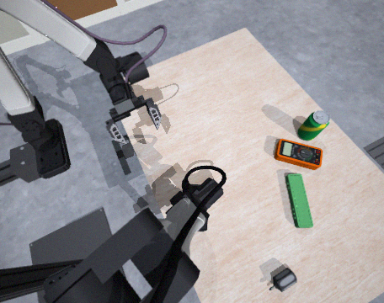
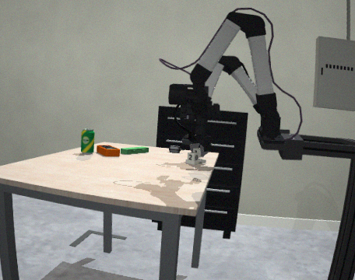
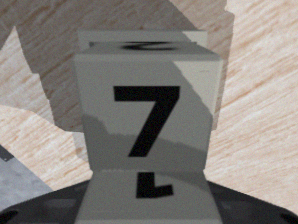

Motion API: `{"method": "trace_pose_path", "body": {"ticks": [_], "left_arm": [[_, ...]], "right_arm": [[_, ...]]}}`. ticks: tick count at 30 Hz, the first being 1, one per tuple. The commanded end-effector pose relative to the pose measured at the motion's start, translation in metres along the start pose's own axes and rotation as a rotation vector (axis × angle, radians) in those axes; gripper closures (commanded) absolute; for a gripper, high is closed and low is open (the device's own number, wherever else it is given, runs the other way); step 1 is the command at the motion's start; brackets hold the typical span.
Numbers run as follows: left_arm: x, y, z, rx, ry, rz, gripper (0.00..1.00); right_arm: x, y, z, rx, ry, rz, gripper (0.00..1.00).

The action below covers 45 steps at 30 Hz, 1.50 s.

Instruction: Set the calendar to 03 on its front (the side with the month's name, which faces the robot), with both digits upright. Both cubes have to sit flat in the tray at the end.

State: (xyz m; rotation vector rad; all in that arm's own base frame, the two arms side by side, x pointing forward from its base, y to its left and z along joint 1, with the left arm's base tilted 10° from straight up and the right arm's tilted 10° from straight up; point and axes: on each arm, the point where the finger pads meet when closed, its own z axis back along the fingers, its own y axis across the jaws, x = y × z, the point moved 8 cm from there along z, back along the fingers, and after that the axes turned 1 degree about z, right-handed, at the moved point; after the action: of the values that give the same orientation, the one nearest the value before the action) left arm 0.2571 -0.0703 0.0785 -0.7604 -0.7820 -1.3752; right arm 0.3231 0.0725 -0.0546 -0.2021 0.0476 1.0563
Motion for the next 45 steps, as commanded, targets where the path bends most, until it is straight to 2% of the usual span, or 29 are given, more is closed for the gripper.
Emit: {"method": "trace_pose_path", "body": {"ticks": [1, 16, 19, 22, 25, 29, 32, 40, 42, 45], "left_arm": [[0.004, 0.007, 0.004, 0.017, 0.009, -0.025, 0.0], [0.004, 0.007, 0.004, 0.017, 0.009, -0.025, 0.0], [0.004, 0.007, 0.004, 0.017, 0.009, -0.025, 0.0], [0.004, 0.007, 0.004, 0.017, 0.009, -0.025, 0.0], [0.004, 0.007, 0.004, 0.017, 0.009, -0.025, 0.0], [0.004, 0.007, 0.004, 0.017, 0.009, -0.025, 0.0], [0.004, 0.007, 0.004, 0.017, 0.009, -0.025, 0.0], [0.004, 0.007, 0.004, 0.017, 0.009, -0.026, 0.0], [0.004, 0.007, 0.004, 0.017, 0.009, -0.026, 0.0], [0.004, 0.007, 0.004, 0.017, 0.009, -0.026, 0.0]], "right_arm": [[0.006, -0.002, -0.003, -0.012, -0.014, 0.007, 0.69], [-0.001, 0.001, -0.032, -0.003, -0.003, 0.003, 0.69], [0.01, -0.006, -0.01, -0.015, -0.016, -0.002, 0.69], [0.008, -0.005, -0.012, -0.013, -0.014, -0.001, 0.36], [0.008, -0.005, -0.012, -0.013, -0.014, -0.001, 0.34], [0.005, -0.006, 0.015, -0.023, -0.008, 0.001, 0.34], [0.006, -0.006, 0.02, -0.028, -0.012, 0.0, 0.34], [0.015, -0.013, 0.081, -0.068, -0.051, -0.012, 0.34], [0.015, -0.013, 0.081, -0.068, -0.051, -0.012, 0.34], [0.014, -0.011, 0.101, -0.056, -0.066, -0.006, 0.34]]}}
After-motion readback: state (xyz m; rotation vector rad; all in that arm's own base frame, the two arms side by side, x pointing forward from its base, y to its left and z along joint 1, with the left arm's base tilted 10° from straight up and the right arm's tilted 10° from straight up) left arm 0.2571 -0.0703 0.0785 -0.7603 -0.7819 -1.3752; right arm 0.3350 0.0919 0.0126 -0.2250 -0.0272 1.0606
